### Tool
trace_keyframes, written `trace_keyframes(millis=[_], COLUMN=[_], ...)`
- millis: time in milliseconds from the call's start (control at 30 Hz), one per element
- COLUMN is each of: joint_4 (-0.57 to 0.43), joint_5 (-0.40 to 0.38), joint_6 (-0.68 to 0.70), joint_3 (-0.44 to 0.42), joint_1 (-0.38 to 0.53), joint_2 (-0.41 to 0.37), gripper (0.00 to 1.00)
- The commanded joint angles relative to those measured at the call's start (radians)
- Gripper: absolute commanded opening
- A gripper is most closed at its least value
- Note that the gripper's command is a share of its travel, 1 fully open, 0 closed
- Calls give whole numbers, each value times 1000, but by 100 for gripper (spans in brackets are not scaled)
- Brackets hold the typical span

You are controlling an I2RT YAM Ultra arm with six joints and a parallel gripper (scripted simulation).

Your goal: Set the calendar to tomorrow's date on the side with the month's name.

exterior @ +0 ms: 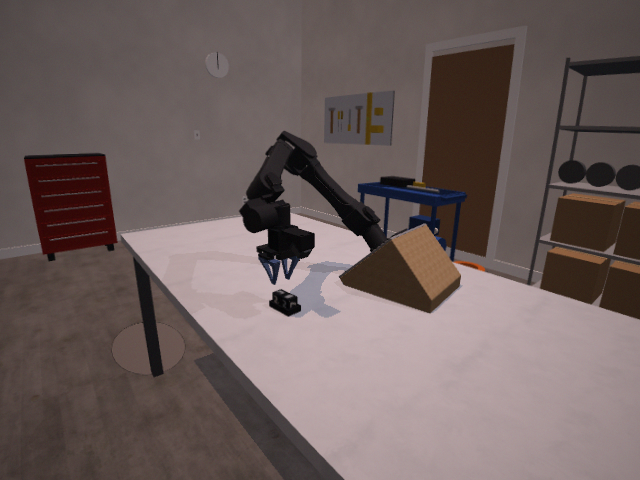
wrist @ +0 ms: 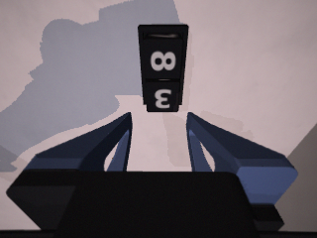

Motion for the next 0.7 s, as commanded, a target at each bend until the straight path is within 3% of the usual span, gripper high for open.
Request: trace_keyframes(millis=[0,667], joint_4=[32,117], joint_5=[0,2], joint_6=[-23,-72], joint_3=[-8,-48], joint_1=[4,-32], joint_2=[-3,8], gripper=[47,47])
